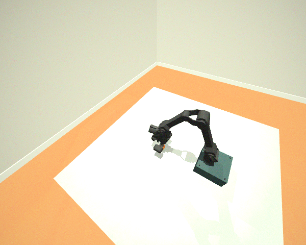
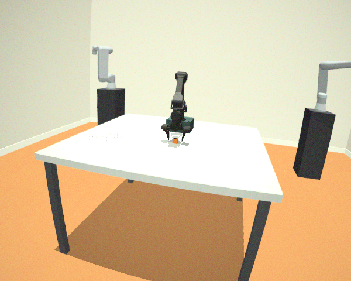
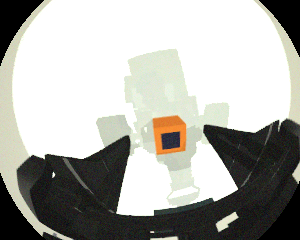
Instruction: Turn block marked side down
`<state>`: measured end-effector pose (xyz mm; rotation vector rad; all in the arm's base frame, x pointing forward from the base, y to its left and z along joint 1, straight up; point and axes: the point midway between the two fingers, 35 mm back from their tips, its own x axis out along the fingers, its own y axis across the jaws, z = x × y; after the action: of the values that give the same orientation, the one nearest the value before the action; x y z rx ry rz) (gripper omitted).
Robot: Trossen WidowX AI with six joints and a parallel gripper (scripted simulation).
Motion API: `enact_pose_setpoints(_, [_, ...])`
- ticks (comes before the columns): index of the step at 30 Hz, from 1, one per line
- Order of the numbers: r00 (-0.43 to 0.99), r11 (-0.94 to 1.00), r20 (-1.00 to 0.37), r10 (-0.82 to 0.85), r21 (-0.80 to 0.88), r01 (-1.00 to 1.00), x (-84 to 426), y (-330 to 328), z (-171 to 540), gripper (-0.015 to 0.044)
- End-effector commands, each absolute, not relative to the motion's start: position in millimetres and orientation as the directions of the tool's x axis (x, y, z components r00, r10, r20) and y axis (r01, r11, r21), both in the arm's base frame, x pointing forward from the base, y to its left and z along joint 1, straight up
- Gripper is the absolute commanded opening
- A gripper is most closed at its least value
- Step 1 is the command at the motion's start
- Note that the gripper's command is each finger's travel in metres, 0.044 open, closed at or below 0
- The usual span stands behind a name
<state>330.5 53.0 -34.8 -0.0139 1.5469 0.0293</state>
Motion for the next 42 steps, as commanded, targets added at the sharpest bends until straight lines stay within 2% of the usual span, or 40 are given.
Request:
enact_pose_setpoints(1, [0.024, 1.0, -1.0, 0.005, 0.004, -0.023, 330.5, 52.4, -36.7, 0.0361])
enact_pose_setpoints(10, [0.024, 1.0, -1.0, 0.005, 0.004, -0.023, 330.5, 52.4, -36.7, 0.0125])
enact_pose_setpoints(25, [0.024, 1.0, -1.0, 0.005, 0.004, -0.023, 330.5, 52.4, -36.7, 0.0025])
enact_pose_setpoints(26, [0.024, 1.0, -1.0, 0.005, 0.004, -0.023, 330.5, 52.4, -35.7, 0.0])
enact_pose_setpoints(36, [0.027, 1.0, -1.0, 0.005, 0.004, -0.023, 330.0, 52.3, -6.8, 0.0])
enact_pose_setpoints(42, [0.116, 1.0, -0.993, 0.004, 0.001, -0.024, 331.6, 52.6, -12.4, 0.0])
